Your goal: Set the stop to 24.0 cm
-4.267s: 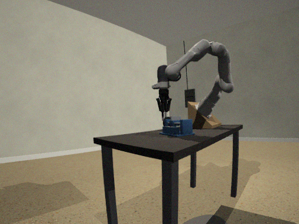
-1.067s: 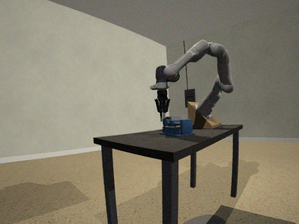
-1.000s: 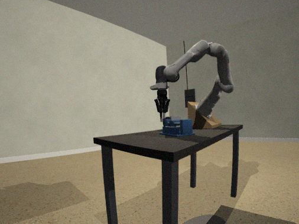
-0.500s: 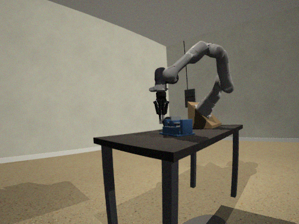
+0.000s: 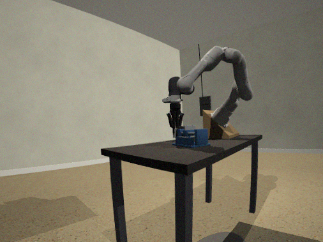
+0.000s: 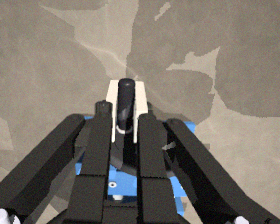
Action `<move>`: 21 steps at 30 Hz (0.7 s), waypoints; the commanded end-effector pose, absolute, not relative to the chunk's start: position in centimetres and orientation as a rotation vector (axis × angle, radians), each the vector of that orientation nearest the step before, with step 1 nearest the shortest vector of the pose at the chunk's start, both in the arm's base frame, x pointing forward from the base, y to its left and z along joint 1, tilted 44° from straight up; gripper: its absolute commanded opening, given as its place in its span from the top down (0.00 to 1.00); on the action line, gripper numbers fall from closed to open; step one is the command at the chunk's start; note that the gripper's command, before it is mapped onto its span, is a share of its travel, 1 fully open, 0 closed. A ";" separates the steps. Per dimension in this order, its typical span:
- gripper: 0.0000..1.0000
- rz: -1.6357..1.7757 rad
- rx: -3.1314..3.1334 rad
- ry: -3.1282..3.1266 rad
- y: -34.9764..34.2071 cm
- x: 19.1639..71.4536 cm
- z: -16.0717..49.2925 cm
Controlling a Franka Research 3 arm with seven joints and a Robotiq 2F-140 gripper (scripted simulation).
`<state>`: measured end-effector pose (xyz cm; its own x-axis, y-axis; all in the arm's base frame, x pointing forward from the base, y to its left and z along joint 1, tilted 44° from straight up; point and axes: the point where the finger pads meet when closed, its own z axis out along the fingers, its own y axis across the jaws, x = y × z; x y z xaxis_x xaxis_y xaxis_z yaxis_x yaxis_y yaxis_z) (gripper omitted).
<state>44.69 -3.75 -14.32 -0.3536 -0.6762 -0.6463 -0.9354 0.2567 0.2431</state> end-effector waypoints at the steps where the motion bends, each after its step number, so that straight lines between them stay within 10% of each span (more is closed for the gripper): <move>1: 0.96 0.860 -1.471 2.112 -2.9 43.7 -14.8; 21: 0.96 0.860 -1.471 2.112 -2.3 40.9 -14.0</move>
